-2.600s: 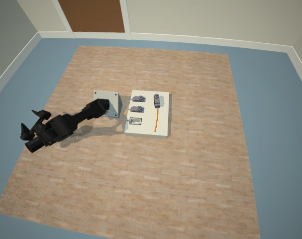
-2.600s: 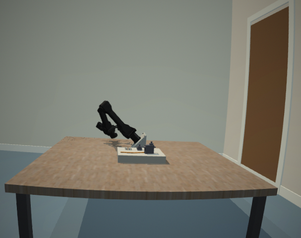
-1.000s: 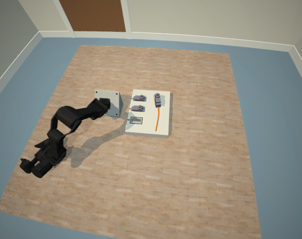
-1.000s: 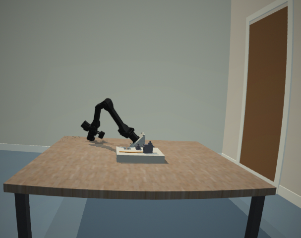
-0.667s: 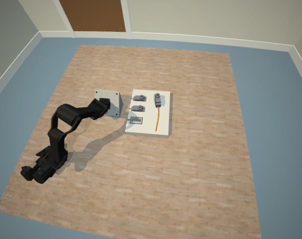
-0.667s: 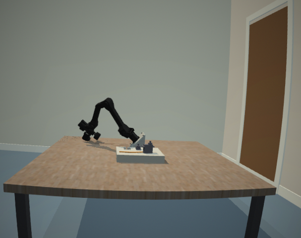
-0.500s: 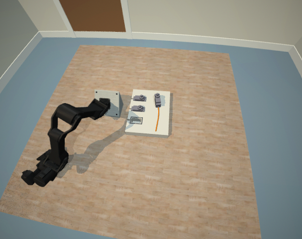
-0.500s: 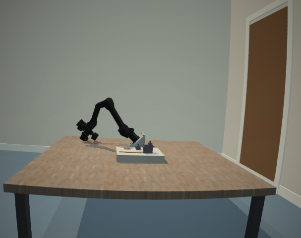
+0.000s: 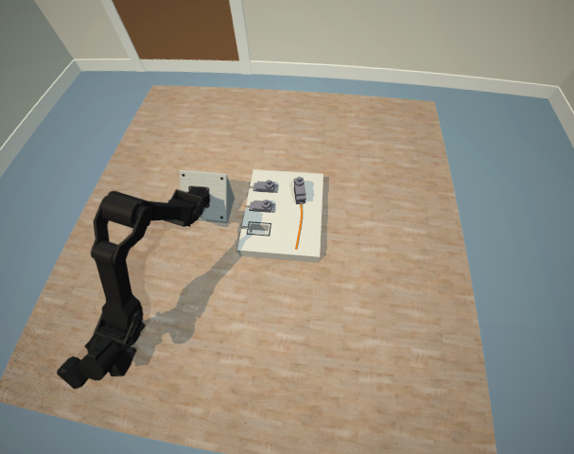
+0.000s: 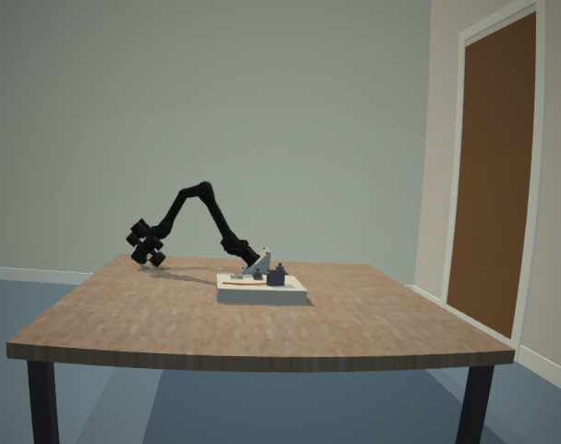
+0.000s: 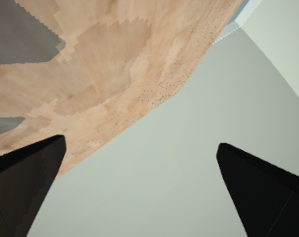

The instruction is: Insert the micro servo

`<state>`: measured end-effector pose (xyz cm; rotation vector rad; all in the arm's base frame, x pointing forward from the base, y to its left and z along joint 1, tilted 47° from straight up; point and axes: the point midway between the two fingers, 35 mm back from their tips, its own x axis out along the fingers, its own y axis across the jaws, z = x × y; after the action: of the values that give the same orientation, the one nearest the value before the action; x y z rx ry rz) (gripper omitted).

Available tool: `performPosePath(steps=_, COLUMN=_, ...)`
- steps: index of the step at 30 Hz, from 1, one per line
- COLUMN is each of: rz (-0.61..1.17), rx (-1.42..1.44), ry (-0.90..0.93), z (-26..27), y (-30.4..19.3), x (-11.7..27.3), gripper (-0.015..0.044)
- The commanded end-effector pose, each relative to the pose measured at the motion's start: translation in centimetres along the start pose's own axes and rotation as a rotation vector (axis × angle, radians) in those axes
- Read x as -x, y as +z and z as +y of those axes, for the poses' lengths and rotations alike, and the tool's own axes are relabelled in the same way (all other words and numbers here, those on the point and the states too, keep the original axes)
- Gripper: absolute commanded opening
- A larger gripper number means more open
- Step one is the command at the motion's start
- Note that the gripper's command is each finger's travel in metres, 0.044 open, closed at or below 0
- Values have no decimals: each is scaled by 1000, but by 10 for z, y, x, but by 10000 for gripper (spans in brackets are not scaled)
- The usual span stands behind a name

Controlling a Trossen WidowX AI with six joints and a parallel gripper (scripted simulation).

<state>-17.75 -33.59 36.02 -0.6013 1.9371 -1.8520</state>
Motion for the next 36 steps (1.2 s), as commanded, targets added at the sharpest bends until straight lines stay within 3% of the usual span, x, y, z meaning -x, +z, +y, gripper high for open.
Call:
performPosePath(steps=1, rz=-86, rx=-44, ry=-31, z=-17, y=18, x=15, gripper=440)
performPosePath(steps=20, rz=-581, rx=-137, ry=-38, z=-46, y=131, x=121, gripper=440)
performPosePath(steps=36, rz=-948, rx=-150, ry=29, z=-42, y=195, x=228, gripper=440)
